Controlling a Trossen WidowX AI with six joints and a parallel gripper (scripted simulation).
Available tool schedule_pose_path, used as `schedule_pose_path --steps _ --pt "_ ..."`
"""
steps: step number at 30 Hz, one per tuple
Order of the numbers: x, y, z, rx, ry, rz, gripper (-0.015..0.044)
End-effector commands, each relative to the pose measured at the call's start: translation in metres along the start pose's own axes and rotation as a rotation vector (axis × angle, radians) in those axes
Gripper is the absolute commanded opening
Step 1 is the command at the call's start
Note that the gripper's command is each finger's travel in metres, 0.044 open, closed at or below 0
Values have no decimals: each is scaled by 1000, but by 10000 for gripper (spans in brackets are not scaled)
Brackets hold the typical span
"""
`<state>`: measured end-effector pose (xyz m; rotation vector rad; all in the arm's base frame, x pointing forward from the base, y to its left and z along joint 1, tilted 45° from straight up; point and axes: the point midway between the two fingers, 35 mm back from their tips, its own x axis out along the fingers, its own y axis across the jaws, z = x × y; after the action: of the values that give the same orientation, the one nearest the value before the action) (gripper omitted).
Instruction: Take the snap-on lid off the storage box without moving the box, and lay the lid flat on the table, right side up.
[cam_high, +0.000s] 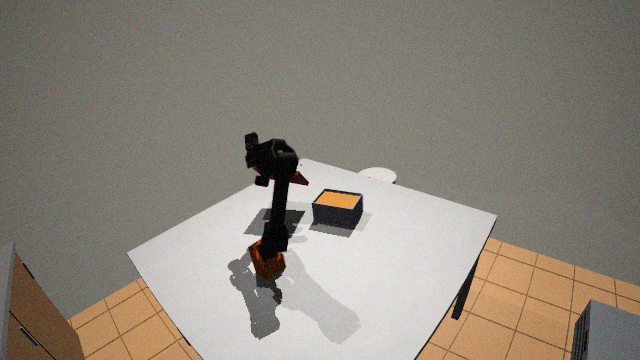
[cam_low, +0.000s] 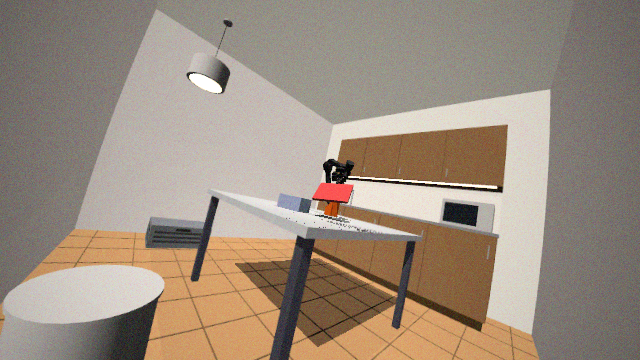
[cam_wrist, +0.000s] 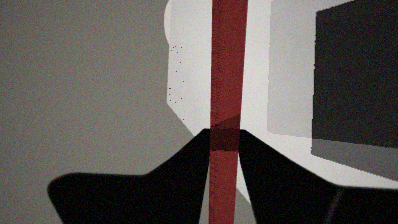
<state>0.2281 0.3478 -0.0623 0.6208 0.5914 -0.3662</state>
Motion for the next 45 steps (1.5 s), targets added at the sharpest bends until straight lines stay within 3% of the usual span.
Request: schedule_pose_path --steps 1,45 --pt "3 -3 2 2 -7 5 0" --pt "27 -32 4 2 -8 6 0"
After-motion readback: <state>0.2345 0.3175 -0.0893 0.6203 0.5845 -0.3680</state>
